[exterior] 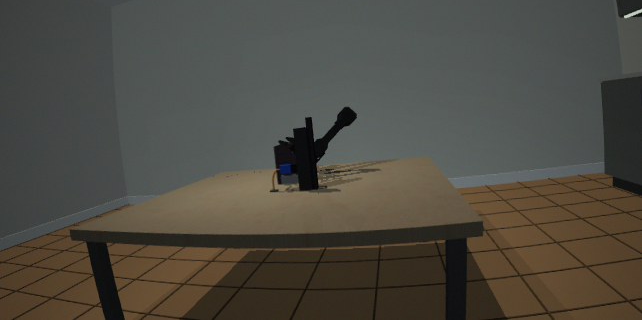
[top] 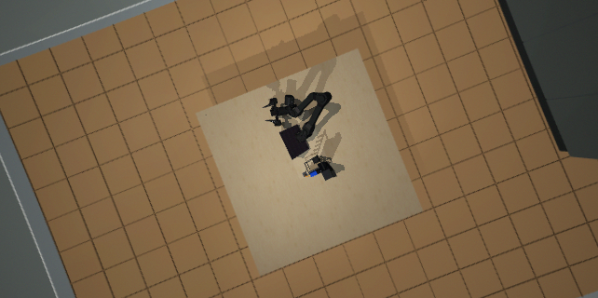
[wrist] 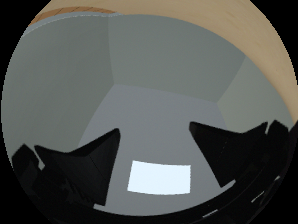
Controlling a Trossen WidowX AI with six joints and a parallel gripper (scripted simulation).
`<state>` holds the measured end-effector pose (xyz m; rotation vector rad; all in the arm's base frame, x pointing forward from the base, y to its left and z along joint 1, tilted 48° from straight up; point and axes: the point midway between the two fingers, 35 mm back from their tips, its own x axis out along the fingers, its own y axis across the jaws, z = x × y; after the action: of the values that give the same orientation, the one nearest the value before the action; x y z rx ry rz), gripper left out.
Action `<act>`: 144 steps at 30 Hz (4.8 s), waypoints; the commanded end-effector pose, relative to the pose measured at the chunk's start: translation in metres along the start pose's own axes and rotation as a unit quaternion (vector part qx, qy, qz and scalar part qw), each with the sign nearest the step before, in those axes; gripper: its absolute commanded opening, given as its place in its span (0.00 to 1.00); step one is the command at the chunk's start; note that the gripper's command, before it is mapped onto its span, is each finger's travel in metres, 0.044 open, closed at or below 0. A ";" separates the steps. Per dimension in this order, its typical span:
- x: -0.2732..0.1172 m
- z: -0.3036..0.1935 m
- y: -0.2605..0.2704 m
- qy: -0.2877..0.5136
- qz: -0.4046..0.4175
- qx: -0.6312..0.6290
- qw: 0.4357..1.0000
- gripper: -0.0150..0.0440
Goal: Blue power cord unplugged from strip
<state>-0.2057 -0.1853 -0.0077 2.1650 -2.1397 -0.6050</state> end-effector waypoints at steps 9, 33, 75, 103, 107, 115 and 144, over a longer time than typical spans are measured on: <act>0.068 -0.010 -0.053 -0.004 -0.165 -0.078 0.983 0.53; 0.115 -0.066 -0.312 0.026 -0.643 -0.332 0.690 0.53; -0.141 -0.134 -0.469 0.160 -0.862 -0.480 -0.009 0.53; -0.168 -0.144 -0.461 0.160 -0.863 -0.479 -0.009 0.53; -0.171 -0.139 -0.462 0.160 -0.863 -0.479 -0.009 0.53; -0.170 -0.140 -0.462 0.162 -0.862 -0.481 -0.011 0.35; -0.145 -0.128 -0.472 0.161 -0.861 -0.482 -0.010 0.25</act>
<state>0.2822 -0.0309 0.0218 1.6598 1.9359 -0.5945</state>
